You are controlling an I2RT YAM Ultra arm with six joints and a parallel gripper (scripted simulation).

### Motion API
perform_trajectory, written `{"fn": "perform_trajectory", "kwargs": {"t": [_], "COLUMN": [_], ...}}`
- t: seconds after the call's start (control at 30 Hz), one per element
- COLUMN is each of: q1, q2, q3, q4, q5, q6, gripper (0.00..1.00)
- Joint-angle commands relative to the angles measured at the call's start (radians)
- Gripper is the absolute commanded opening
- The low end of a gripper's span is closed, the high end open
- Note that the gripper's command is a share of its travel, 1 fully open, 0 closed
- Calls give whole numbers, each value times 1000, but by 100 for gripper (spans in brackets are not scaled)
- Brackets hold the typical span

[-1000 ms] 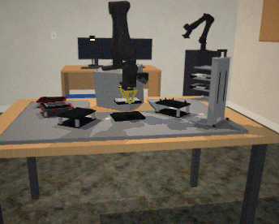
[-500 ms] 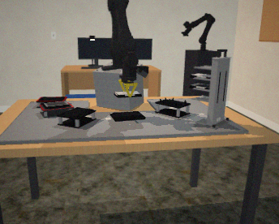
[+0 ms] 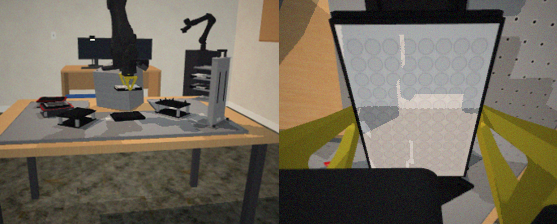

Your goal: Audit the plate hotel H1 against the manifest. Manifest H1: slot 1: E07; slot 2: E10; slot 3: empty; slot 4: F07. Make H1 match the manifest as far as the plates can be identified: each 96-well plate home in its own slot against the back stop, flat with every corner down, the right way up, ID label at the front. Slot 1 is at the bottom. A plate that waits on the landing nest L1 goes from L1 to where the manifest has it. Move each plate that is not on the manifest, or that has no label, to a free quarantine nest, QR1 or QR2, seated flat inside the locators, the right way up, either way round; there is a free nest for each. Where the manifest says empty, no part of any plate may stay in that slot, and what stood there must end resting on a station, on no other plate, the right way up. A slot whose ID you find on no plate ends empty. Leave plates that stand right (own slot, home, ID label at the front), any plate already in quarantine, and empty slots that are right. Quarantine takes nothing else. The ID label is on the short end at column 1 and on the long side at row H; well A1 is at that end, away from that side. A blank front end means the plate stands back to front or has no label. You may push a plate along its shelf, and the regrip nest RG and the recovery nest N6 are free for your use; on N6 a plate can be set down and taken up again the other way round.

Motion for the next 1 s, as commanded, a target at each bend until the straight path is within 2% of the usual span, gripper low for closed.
{"fn": "perform_trajectory", "kwargs": {"t": [0.0,0.97], "q1": [13,40], "q2": [-57,-217], "q3": [40,159], "q4": [-67,-349], "q5": [-1,2], "q6": [14,40], "gripper": [86,86]}}
